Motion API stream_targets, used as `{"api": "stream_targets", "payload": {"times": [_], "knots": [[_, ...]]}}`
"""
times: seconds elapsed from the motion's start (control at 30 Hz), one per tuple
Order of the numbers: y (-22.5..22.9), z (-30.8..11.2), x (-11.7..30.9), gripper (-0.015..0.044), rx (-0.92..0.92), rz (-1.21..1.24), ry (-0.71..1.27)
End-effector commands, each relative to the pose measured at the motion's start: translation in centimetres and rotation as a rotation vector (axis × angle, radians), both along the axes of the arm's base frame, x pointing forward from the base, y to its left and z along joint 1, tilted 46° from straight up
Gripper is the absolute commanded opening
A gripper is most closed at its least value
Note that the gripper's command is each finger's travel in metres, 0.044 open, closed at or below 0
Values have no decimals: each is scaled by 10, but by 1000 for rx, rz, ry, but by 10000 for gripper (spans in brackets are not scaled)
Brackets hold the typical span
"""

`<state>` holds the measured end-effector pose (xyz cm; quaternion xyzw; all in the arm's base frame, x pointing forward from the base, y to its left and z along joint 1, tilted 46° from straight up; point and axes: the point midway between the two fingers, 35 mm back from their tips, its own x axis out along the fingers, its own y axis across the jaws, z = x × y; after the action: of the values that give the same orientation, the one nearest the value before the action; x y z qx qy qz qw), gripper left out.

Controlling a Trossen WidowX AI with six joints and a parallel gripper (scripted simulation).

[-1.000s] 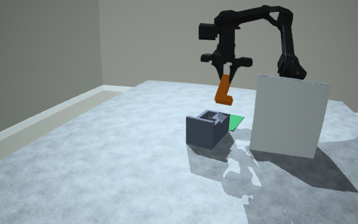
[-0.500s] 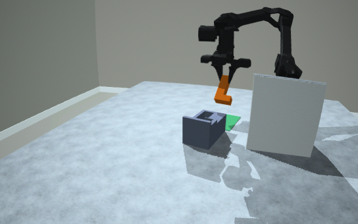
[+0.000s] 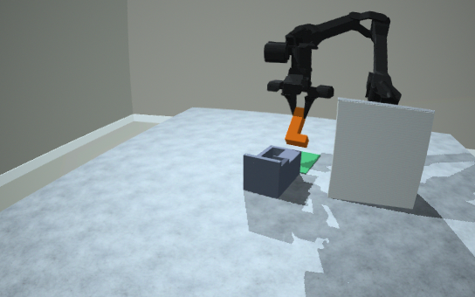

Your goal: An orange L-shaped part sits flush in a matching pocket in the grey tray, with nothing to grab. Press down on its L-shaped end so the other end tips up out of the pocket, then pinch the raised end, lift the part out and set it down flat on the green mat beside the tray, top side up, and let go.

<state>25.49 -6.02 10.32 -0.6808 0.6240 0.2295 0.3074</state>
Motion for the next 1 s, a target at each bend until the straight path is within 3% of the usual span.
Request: {"api": "stream_targets", "payload": {"times": [0.0, 0.97], "knots": [[-5, -3, 0, 0, -6, 1, 3], [-38, -35, 5, 0, -9, 1, 3]]}}
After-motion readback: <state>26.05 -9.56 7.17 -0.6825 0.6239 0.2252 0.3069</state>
